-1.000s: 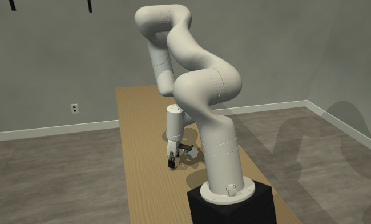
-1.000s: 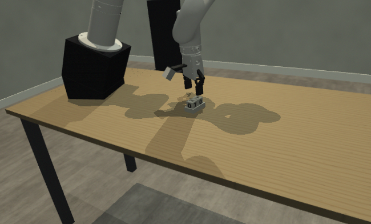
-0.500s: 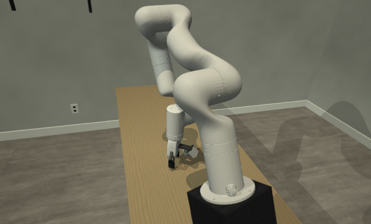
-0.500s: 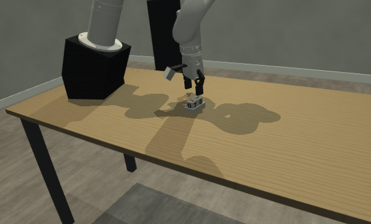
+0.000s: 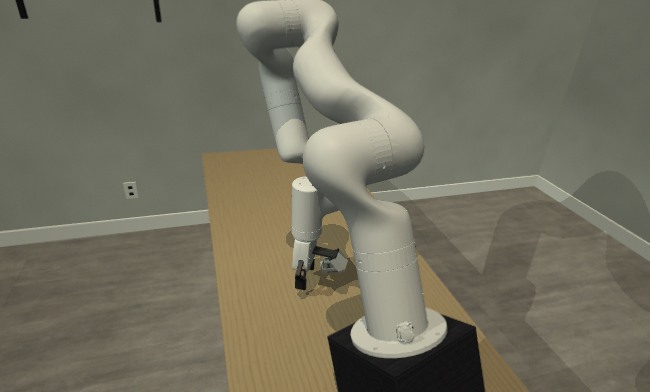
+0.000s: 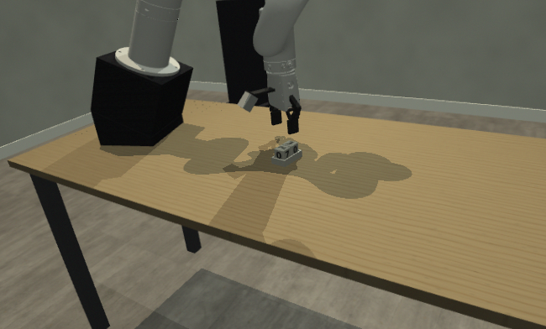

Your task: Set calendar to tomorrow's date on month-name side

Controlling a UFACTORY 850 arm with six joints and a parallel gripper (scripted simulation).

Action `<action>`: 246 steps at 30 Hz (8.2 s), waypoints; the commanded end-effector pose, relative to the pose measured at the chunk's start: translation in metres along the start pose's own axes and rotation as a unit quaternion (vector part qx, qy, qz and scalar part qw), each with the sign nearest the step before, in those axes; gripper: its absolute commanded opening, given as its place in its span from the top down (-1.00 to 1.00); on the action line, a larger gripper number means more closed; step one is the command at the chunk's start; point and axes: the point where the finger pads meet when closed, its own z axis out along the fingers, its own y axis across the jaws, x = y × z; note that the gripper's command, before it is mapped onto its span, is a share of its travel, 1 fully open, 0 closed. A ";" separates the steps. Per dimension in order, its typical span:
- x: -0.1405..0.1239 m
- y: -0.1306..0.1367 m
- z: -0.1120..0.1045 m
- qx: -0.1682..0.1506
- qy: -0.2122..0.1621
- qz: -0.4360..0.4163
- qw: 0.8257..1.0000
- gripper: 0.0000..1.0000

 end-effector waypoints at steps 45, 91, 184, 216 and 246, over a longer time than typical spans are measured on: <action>0.036 0.001 -0.003 0.000 0.000 0.000 1.000 -1.00; 0.036 0.001 0.005 0.000 0.000 0.000 1.000 -1.00; 0.023 -0.055 -0.020 0.000 0.000 0.000 1.000 -1.00; 0.023 -0.055 -0.020 0.000 0.000 0.000 1.000 -1.00; 0.023 -0.055 -0.020 0.000 0.000 0.000 1.000 -1.00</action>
